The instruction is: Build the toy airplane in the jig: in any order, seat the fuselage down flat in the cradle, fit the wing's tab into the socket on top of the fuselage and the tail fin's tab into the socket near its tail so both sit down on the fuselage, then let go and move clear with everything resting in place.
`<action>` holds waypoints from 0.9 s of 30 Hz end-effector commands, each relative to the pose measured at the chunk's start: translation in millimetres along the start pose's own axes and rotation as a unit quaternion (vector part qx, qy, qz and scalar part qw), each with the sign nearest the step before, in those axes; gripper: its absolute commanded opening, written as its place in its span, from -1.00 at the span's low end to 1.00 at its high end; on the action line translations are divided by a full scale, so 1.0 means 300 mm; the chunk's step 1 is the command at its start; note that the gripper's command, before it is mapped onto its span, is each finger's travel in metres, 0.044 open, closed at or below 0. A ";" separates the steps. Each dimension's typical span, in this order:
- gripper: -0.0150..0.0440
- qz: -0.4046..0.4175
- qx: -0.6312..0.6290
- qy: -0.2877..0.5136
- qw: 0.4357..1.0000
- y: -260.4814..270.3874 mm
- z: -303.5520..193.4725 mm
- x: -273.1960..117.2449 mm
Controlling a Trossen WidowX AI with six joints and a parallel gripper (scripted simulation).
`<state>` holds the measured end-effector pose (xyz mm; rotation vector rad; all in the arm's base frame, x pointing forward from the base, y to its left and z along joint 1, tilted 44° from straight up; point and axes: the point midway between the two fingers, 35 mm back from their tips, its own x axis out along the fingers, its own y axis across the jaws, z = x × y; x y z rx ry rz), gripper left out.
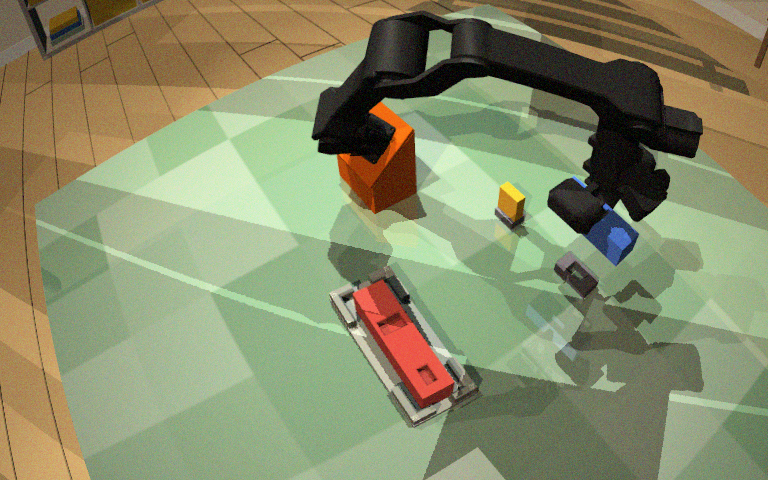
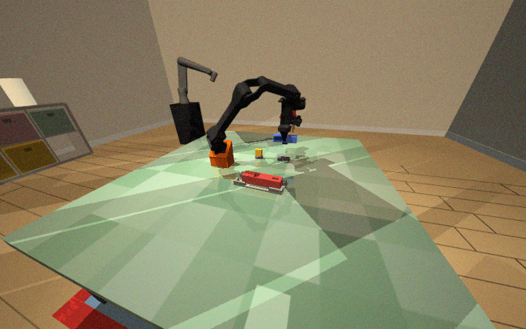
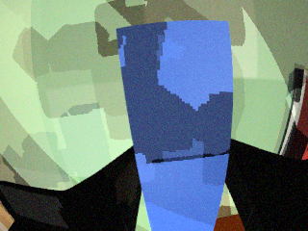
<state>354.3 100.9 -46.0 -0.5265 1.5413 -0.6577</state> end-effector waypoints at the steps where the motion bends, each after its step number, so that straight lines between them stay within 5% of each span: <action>1: -0.49 0.003 0.003 -0.003 1.000 0.003 -0.003 -0.046; 27: -0.49 0.018 -0.148 0.001 0.989 -0.208 -0.009 -0.074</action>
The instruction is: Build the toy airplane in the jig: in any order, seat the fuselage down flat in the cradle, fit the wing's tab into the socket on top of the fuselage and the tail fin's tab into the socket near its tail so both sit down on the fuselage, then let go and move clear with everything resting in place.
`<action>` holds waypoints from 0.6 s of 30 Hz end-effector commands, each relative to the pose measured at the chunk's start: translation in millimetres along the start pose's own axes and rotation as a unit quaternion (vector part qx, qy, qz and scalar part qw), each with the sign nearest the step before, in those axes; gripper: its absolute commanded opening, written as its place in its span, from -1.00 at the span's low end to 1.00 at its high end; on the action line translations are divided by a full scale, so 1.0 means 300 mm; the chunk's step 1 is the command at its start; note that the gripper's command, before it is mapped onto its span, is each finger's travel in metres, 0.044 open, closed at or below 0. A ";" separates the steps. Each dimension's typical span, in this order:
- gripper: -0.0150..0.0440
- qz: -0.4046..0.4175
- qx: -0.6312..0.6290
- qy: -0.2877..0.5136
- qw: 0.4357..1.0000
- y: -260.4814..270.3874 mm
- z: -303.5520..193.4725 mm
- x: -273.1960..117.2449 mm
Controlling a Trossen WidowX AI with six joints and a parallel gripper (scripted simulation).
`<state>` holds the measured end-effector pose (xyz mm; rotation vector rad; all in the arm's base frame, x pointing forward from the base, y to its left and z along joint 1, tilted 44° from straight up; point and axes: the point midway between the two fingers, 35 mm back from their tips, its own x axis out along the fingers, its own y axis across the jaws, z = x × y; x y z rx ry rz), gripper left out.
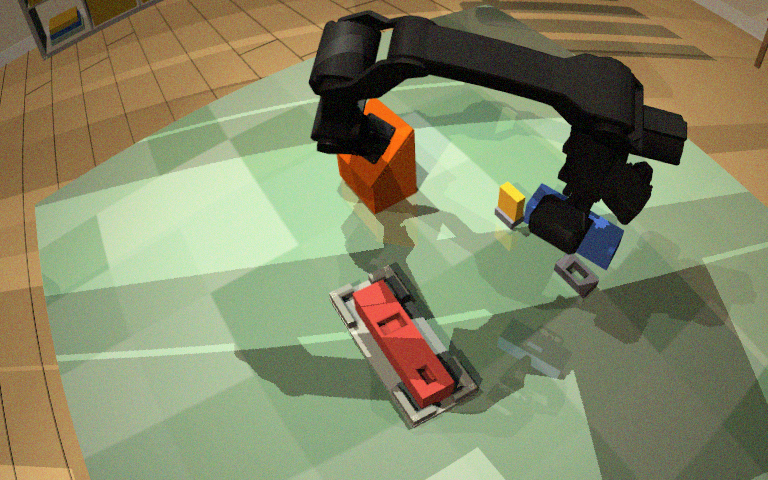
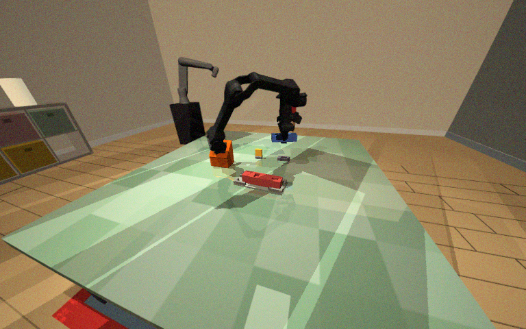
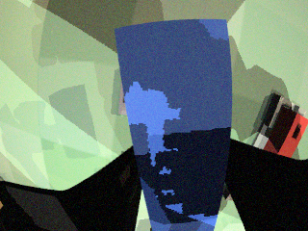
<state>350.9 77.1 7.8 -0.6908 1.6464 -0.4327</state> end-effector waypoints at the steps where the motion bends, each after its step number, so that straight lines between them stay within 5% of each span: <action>1: -0.49 0.001 -0.027 -0.001 1.000 -0.036 -0.011 0.001; 18: -0.49 0.002 -0.149 -0.005 0.989 -0.207 -0.079 0.016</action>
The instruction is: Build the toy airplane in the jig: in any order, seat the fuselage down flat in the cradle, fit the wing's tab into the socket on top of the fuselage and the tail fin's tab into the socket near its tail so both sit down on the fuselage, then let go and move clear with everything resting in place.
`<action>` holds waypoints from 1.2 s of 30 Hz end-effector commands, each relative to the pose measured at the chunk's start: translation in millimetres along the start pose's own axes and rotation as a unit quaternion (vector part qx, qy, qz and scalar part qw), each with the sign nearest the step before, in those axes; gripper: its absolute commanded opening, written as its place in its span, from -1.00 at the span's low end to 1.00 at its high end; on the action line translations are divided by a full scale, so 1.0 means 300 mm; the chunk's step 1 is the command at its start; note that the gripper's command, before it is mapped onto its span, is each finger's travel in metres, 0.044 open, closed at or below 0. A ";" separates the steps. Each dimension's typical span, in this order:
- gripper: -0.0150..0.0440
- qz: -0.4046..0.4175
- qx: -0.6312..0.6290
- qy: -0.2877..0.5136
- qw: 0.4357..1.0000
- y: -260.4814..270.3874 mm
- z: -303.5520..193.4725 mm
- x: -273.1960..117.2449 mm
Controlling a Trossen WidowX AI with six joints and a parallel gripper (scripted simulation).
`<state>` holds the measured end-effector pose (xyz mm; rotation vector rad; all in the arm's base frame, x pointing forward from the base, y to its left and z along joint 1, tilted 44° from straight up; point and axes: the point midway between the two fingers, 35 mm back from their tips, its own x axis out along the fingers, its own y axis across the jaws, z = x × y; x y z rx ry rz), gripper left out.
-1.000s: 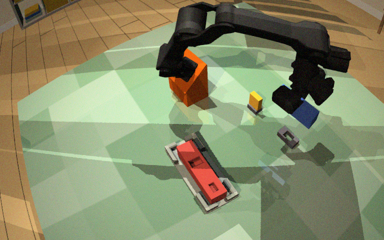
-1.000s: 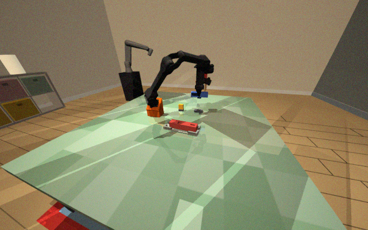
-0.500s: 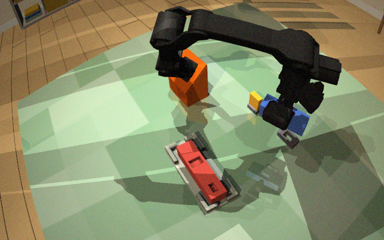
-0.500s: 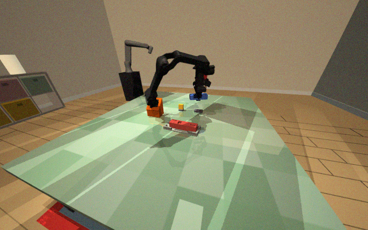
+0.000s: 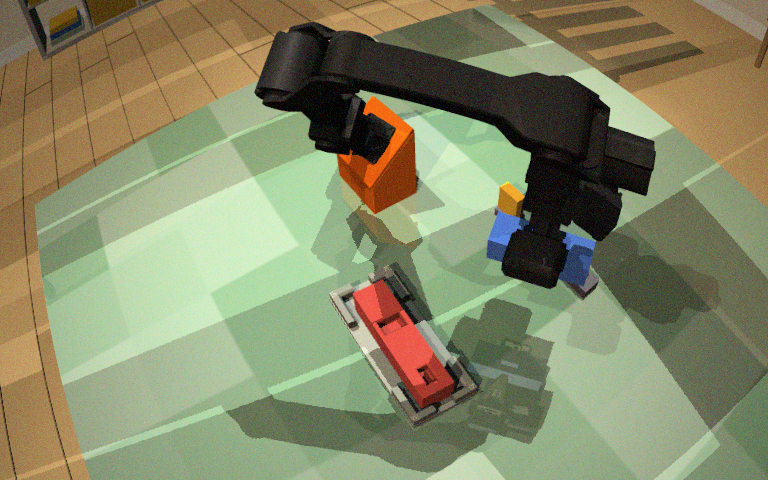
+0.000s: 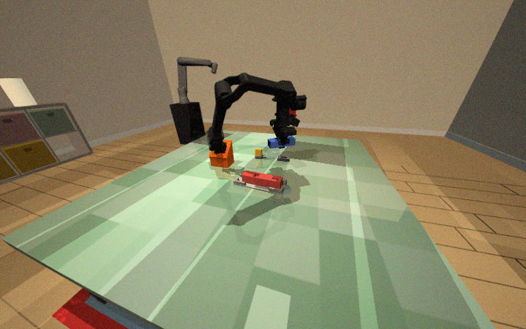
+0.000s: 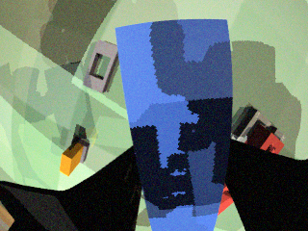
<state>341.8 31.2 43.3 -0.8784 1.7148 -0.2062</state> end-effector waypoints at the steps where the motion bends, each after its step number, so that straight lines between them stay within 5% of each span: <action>1: -0.49 -0.002 -0.024 -0.001 1.000 -0.028 -0.024 0.004; 36: -0.49 -0.013 -0.293 0.004 0.956 -0.255 -0.320 0.062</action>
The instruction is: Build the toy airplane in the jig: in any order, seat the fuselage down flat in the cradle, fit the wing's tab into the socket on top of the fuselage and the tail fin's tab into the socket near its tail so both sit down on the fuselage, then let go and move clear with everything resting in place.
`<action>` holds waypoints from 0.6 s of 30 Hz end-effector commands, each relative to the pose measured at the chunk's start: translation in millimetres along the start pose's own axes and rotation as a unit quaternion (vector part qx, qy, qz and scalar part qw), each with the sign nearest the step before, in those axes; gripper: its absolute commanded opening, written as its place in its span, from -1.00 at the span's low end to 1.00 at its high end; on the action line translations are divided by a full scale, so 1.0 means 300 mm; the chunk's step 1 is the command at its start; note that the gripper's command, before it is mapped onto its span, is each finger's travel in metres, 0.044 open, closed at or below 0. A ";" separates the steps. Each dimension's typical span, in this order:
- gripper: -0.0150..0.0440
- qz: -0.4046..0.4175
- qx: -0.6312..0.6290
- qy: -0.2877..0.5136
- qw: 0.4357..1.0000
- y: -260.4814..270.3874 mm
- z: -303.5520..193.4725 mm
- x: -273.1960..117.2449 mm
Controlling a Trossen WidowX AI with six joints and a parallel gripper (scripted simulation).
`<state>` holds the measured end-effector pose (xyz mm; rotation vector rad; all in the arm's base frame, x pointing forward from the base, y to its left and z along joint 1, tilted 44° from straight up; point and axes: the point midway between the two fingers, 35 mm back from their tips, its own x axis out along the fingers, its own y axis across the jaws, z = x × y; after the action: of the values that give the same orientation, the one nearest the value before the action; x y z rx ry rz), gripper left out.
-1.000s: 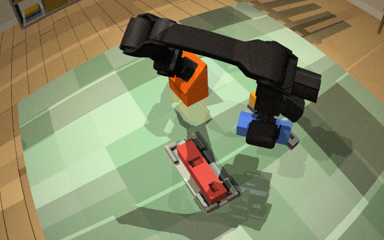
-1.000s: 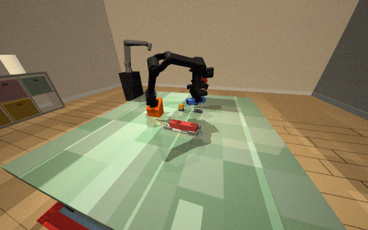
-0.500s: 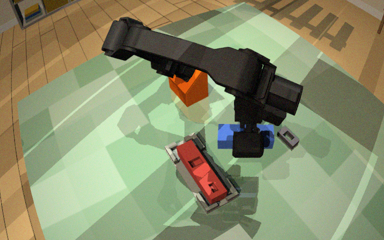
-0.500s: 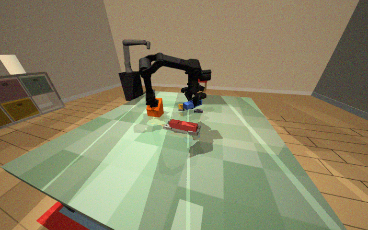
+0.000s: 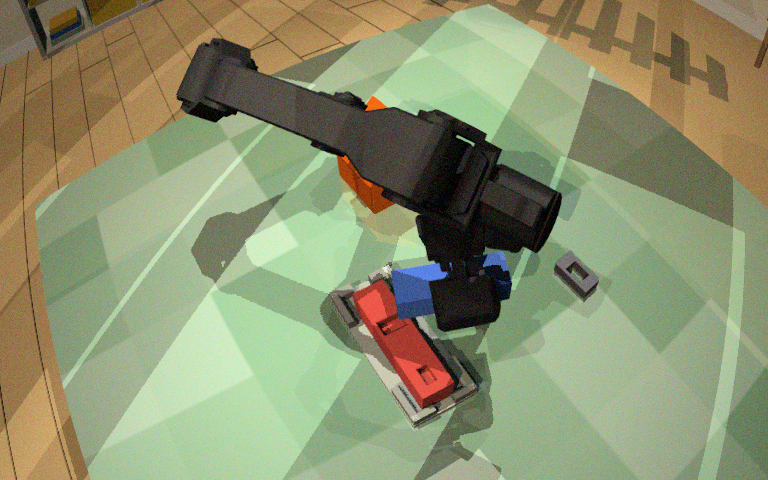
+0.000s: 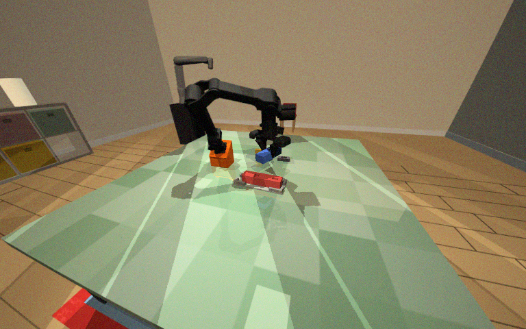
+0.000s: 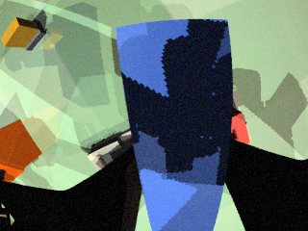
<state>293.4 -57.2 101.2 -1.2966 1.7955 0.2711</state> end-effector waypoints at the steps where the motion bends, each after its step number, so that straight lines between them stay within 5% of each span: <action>1: -0.49 -0.002 -0.028 0.003 1.000 0.003 -0.037 0.008; 18: -0.49 -0.004 -0.164 0.017 0.986 0.042 -0.208 0.049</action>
<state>254.9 -95.1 121.0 -1.5115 1.8202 0.5296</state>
